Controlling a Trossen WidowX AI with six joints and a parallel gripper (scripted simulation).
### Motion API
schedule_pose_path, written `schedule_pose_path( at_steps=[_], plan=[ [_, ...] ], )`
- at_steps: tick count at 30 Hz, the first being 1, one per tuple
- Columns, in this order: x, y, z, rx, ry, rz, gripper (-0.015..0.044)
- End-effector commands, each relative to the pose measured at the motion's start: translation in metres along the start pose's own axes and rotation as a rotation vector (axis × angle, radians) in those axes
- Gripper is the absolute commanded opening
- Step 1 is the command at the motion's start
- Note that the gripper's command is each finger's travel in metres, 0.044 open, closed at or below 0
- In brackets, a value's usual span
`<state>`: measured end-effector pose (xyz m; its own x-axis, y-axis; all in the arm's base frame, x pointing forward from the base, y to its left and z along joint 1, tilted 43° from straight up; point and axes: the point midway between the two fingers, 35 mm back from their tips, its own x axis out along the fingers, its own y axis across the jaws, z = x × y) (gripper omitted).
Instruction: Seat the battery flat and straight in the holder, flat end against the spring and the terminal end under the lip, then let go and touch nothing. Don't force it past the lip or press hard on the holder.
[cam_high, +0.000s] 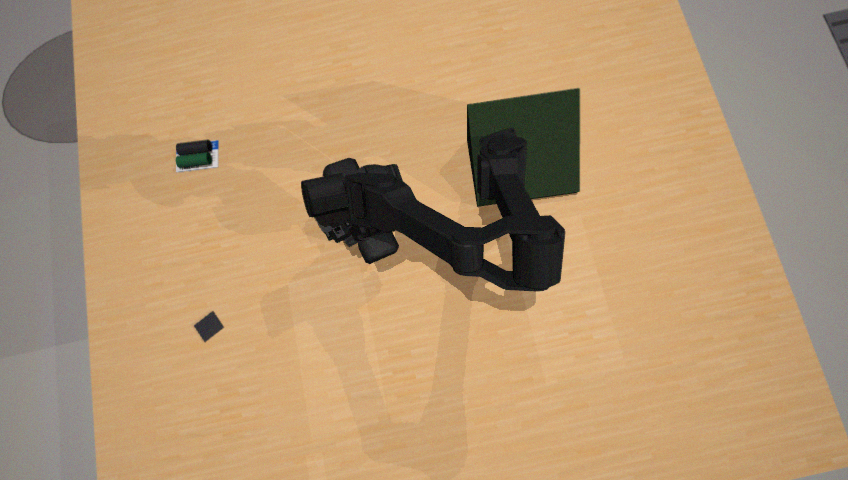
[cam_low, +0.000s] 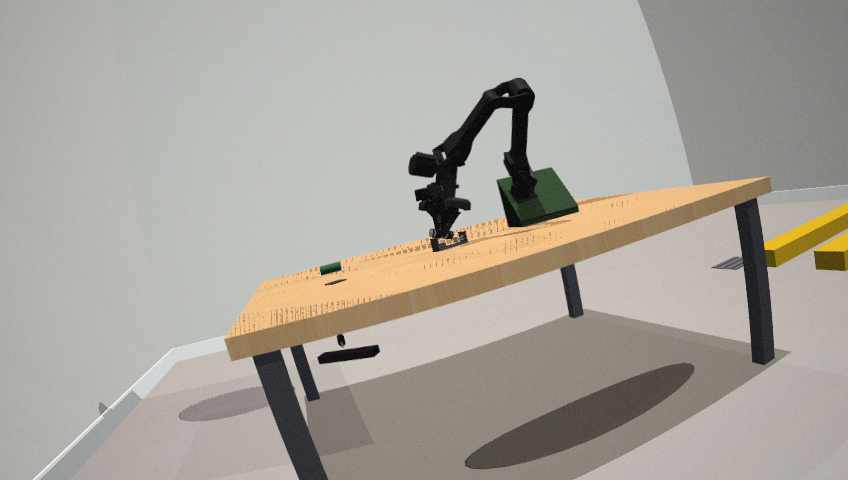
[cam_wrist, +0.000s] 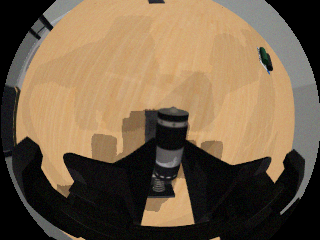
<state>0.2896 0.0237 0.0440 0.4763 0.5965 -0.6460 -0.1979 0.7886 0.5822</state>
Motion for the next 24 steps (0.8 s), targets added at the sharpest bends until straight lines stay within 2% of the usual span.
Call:
schedule_pose_path(
  at_steps=[1, 24],
  plan=[
    [0.0016, 0.0009, -0.0018, 0.006, -0.025, 0.002, 0.0083],
    [0.0060, 0.0042, -0.0097, 0.017, -0.149, -0.007, 0.0083]
  ],
)
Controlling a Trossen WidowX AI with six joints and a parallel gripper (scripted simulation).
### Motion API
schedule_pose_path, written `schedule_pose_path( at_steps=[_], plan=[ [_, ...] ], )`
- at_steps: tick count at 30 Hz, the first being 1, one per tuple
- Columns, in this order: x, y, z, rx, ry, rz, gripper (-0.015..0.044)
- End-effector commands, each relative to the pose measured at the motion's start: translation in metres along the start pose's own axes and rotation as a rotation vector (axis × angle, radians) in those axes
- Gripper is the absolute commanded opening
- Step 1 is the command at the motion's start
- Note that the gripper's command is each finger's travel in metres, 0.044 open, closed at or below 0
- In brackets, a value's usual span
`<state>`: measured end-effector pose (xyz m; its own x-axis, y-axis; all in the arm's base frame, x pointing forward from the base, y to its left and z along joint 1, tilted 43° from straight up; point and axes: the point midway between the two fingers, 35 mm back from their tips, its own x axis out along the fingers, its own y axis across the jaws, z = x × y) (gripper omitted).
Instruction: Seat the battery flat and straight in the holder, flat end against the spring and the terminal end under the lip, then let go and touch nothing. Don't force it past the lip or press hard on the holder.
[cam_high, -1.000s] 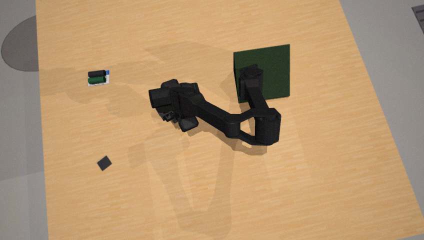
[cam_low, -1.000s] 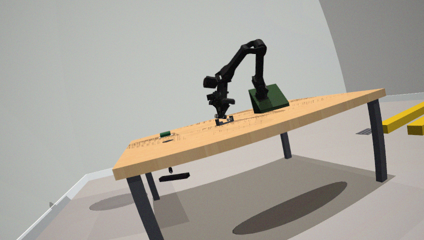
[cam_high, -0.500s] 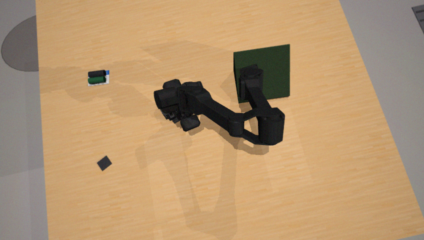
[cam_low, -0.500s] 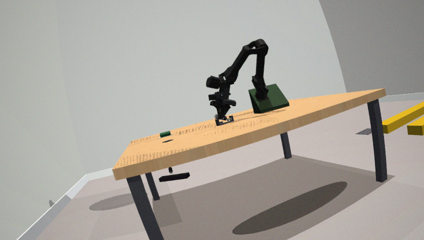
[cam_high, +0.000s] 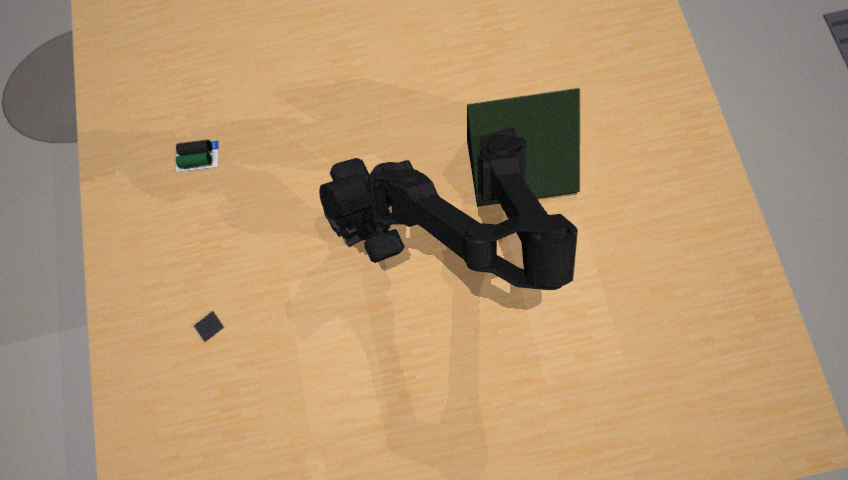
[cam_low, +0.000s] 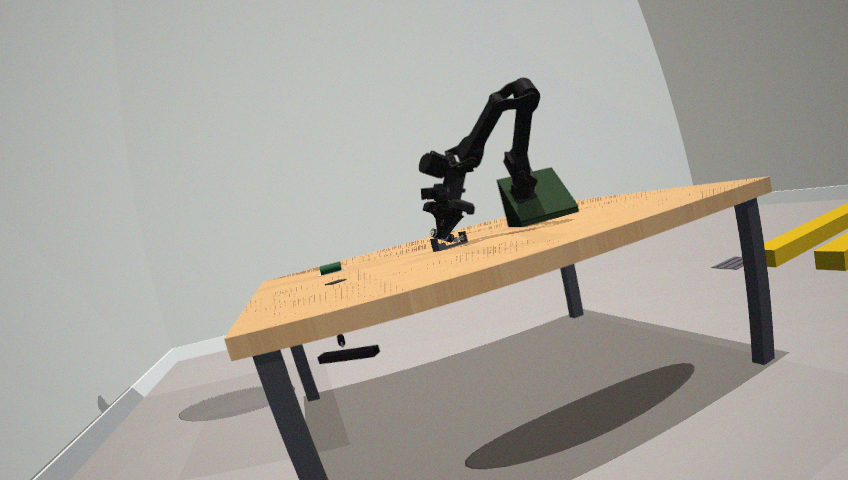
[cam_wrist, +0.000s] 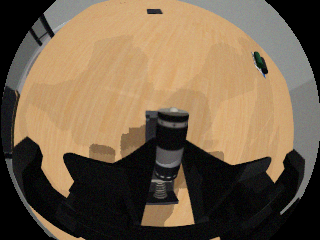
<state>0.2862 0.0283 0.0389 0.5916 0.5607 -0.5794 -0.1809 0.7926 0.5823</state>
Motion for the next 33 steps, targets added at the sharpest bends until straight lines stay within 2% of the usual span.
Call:
schedule_pose_path(
  at_steps=[1, 33],
  plan=[
    [0.001, 0.003, -0.004, 0.005, -0.016, 0.003, 0.0083],
    [-0.006, 0.004, -0.026, 0.008, -0.028, -0.007, 0.0083]
  ],
)
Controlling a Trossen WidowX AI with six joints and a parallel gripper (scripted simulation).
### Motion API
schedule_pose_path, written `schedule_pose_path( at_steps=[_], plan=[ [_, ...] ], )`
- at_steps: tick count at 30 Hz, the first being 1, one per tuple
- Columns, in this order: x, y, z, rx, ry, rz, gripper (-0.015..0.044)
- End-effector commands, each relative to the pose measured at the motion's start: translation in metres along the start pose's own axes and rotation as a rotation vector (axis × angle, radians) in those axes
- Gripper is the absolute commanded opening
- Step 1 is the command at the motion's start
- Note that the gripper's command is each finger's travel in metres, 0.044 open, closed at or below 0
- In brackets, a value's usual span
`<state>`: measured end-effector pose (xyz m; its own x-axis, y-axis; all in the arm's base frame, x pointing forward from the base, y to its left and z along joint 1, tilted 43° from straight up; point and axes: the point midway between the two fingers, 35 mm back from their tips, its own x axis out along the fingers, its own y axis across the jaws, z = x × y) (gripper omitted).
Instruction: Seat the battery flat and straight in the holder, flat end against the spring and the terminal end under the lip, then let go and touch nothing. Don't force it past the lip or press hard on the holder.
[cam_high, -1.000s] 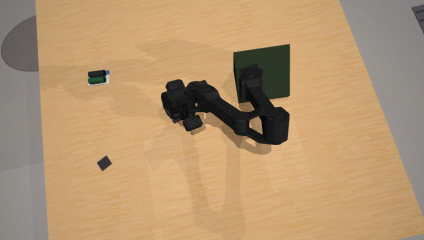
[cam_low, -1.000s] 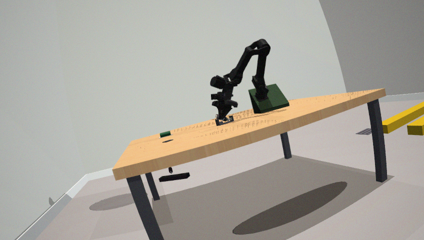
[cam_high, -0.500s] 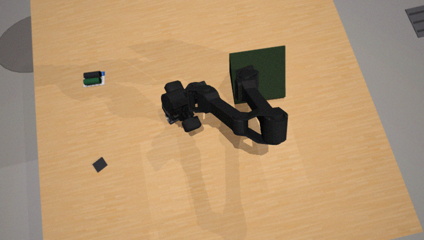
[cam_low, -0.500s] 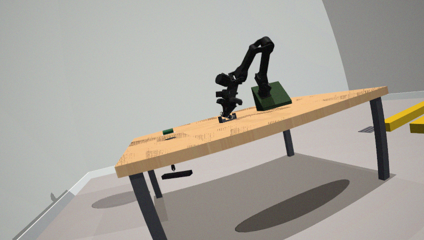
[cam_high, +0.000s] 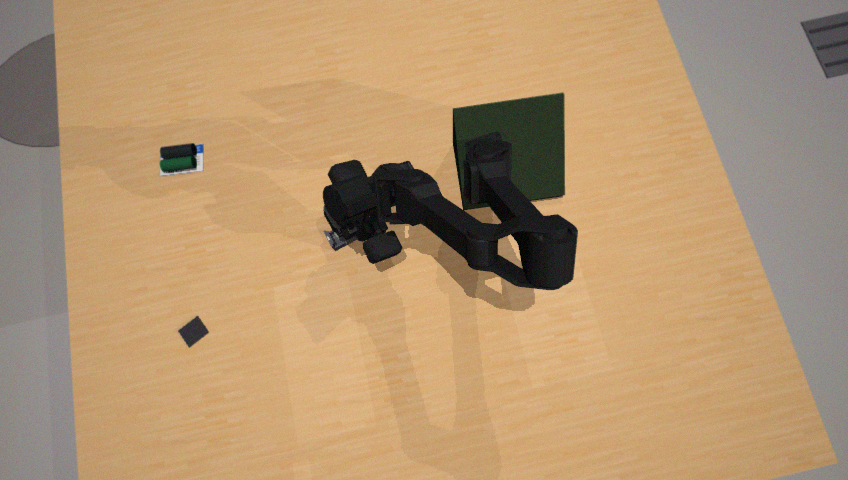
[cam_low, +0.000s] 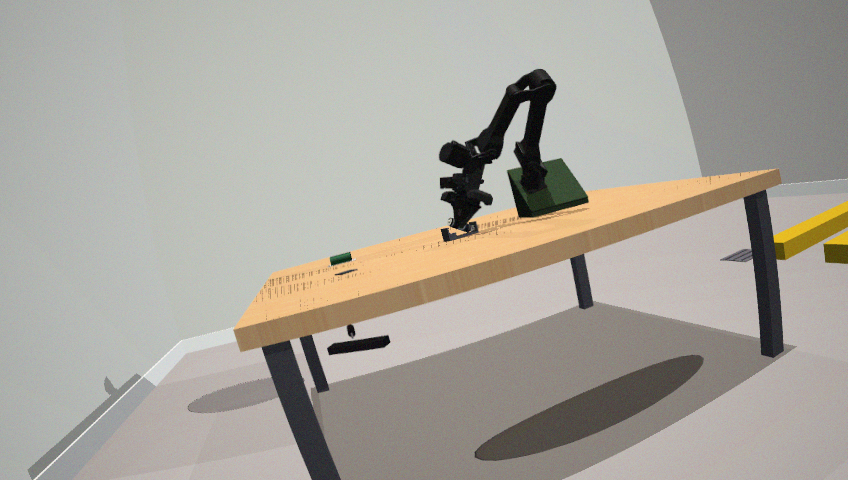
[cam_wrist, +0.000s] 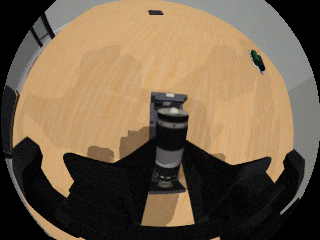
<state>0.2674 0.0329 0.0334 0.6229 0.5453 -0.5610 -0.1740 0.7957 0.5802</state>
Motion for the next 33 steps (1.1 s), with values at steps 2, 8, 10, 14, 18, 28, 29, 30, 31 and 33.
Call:
schedule_pose_path(
  at_steps=[2, 8, 10, 14, 18, 28, 29, 30, 31, 33],
  plan=[
    [-0.0016, -0.0001, -0.0075, 0.005, 0.013, -0.002, 0.0083],
    [-0.0008, -0.0006, -0.0072, 0.004, 0.026, -0.006, 0.0083],
    [-0.0001, -0.0011, -0.0067, 0.003, 0.036, -0.008, 0.0083],
    [0.0015, -0.0018, -0.0056, 0.001, 0.056, -0.010, 0.0083],
    [0.0029, -0.0026, -0.0047, 0.000, 0.077, -0.014, 0.0083],
    [0.0062, -0.0037, -0.0029, -0.004, 0.130, -0.019, 0.0083],
    [0.0065, -0.0038, -0.0027, -0.004, 0.135, -0.019, 0.0083],
    [0.0068, -0.0039, -0.0026, -0.005, 0.141, -0.020, 0.0083],
    [0.0071, -0.0040, -0.0024, -0.005, 0.146, -0.020, 0.0083],
    [0.0077, -0.0041, -0.0021, -0.006, 0.157, -0.021, 0.0083]
  ],
)
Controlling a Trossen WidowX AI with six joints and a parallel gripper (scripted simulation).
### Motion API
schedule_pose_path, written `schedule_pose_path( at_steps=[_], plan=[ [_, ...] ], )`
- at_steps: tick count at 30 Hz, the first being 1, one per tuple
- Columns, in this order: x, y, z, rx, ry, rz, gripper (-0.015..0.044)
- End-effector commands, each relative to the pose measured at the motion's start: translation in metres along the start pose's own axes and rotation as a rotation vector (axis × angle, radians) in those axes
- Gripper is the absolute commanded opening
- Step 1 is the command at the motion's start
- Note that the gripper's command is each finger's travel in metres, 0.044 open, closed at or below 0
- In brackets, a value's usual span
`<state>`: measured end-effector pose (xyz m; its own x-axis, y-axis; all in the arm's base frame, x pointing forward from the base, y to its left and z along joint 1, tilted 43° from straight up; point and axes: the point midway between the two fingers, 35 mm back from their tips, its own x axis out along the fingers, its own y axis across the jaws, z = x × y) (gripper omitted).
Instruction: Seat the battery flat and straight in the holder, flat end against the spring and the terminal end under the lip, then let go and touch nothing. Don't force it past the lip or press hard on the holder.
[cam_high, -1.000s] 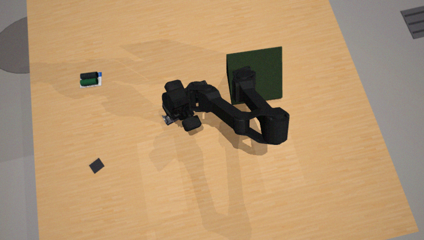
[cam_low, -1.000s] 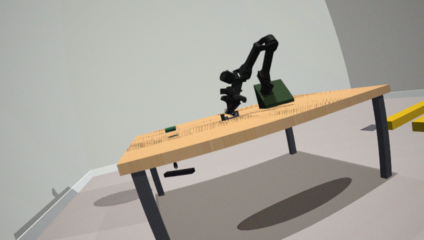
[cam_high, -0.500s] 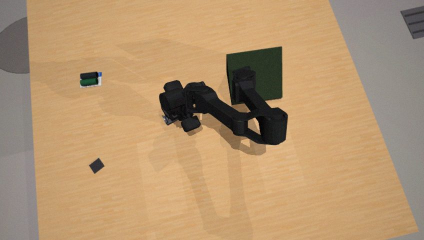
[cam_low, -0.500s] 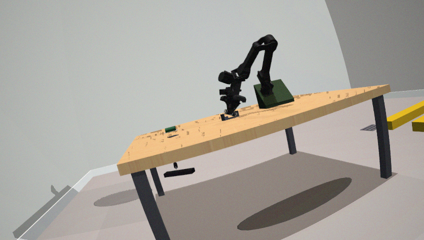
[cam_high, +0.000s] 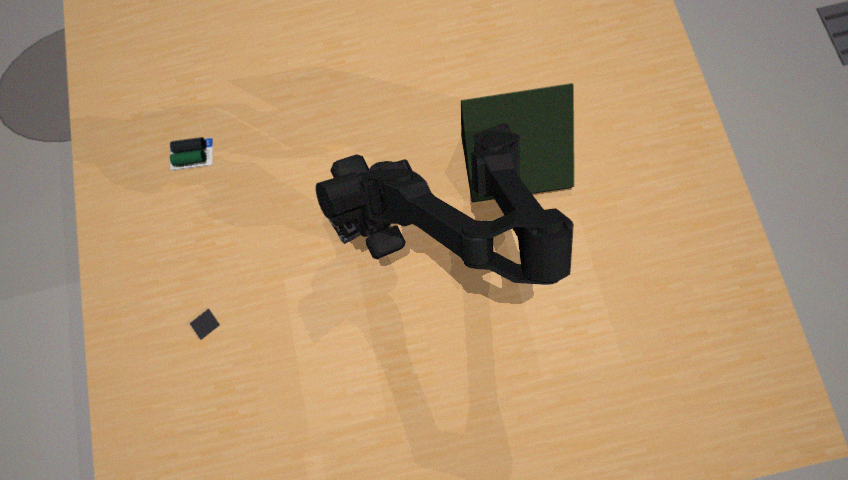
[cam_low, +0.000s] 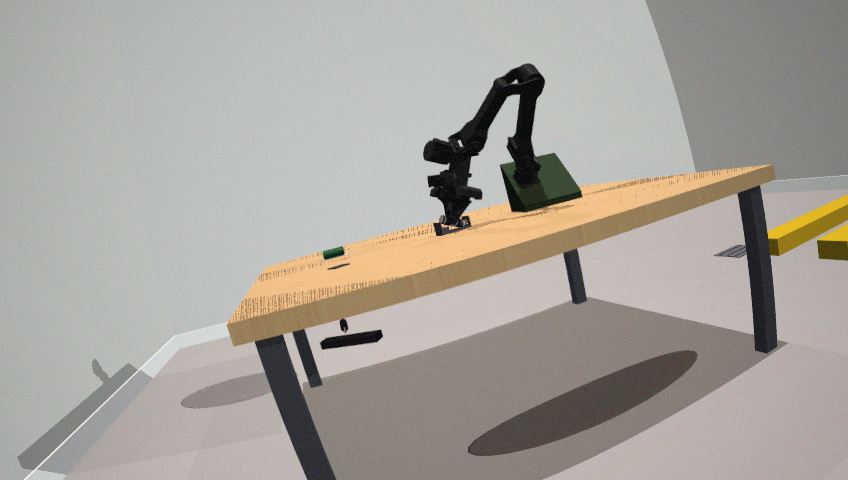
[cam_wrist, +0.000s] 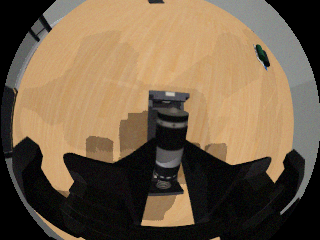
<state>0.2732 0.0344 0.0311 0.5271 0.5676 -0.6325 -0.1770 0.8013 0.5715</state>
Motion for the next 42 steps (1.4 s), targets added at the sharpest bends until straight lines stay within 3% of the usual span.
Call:
schedule_pose_path(
  at_steps=[1, 42],
  plan=[
    [0.0028, -0.0030, -0.0043, 0.003, 0.041, -0.015, 0.0083],
    [0.0087, -0.0005, -0.0005, -0.026, 0.281, -0.016, 0.0083]
  ],
)
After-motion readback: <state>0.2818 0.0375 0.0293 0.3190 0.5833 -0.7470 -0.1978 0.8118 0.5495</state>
